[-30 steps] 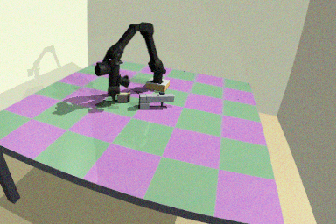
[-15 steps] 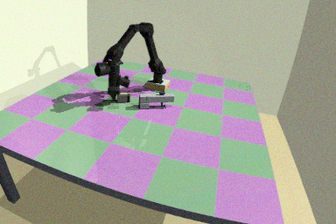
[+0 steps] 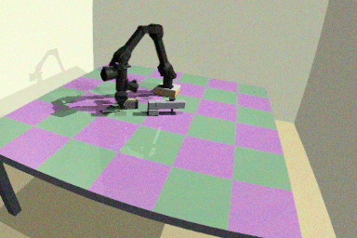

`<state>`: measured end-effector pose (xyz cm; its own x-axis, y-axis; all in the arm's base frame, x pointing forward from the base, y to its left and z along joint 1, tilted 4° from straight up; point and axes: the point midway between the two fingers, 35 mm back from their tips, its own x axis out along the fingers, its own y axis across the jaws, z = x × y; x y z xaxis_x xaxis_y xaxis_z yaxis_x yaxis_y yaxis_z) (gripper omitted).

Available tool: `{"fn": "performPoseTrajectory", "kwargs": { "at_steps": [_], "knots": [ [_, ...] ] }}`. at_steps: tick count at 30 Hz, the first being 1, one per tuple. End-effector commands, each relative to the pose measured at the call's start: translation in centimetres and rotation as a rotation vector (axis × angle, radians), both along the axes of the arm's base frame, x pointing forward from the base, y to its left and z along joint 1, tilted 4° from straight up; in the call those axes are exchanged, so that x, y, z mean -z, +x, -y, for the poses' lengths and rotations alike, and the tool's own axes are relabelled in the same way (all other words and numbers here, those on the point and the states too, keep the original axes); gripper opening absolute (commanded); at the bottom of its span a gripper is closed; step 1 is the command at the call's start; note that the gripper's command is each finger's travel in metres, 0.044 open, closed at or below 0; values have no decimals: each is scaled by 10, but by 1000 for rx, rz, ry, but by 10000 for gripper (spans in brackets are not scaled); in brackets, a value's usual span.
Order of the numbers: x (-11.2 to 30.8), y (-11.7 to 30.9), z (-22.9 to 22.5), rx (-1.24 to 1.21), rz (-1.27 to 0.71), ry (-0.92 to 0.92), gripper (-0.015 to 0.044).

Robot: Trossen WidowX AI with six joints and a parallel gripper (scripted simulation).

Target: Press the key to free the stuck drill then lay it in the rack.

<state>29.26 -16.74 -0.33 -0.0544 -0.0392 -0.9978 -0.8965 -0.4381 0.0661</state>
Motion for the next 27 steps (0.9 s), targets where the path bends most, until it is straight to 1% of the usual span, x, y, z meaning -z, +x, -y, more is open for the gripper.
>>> {"fn": "performPoseTrajectory", "kwargs": {
  "at_steps": [1, 20, 24, 25, 27],
  "knots": [
    [-19, 2, 0, -2, 7, 1, 440],
    [-74, 6, -1, -2, 7, 1, 440],
    [-77, 7, -1, -2, 7, 1, 440],
    [-70, 6, -1, 3, 12, 3, 440],
    [-78, 13, -3, 76, 130, 14, 440]
  ]
}}
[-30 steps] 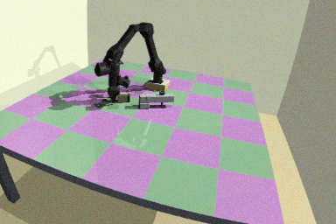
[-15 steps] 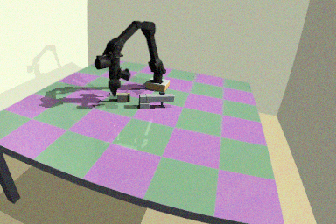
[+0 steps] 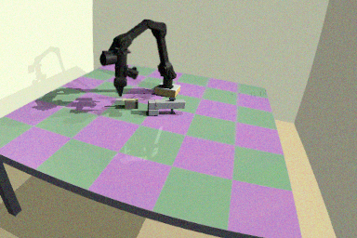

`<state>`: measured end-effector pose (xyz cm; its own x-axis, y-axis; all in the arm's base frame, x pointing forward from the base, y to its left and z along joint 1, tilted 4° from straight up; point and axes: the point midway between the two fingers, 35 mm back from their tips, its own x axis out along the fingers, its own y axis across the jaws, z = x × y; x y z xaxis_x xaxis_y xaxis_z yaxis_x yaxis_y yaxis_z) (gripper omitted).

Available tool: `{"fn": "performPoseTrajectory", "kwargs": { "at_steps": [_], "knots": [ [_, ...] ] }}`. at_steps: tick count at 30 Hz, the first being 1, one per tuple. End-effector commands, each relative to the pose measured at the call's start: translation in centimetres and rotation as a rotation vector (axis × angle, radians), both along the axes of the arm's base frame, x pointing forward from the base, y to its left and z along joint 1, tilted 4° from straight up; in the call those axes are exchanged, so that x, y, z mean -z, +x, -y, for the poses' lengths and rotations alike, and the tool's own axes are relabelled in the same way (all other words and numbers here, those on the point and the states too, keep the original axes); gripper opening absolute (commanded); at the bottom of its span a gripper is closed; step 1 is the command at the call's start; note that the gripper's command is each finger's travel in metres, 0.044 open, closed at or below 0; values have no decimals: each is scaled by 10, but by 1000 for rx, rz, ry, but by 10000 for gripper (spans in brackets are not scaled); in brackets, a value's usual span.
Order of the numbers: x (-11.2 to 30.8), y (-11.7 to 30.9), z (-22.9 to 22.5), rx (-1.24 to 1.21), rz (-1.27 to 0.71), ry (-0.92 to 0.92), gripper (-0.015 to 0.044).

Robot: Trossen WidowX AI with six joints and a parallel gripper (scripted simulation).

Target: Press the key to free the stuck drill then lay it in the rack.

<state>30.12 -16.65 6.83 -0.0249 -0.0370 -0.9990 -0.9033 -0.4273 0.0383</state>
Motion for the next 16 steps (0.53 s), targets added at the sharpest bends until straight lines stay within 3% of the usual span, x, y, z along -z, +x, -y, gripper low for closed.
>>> {"fn": "performPoseTrajectory", "kwargs": {
  "at_steps": [1, 7, 12, 16],
  "knots": [
    [-14, 10, -4, 114, 188, 25, 440],
    [-73, 30, -16, 327, 696, 157, 440],
    [-134, 25, -38, 363, 1067, 328, 440],
    [-157, 15, -52, 339, 1199, 409, 440]
  ]
}}
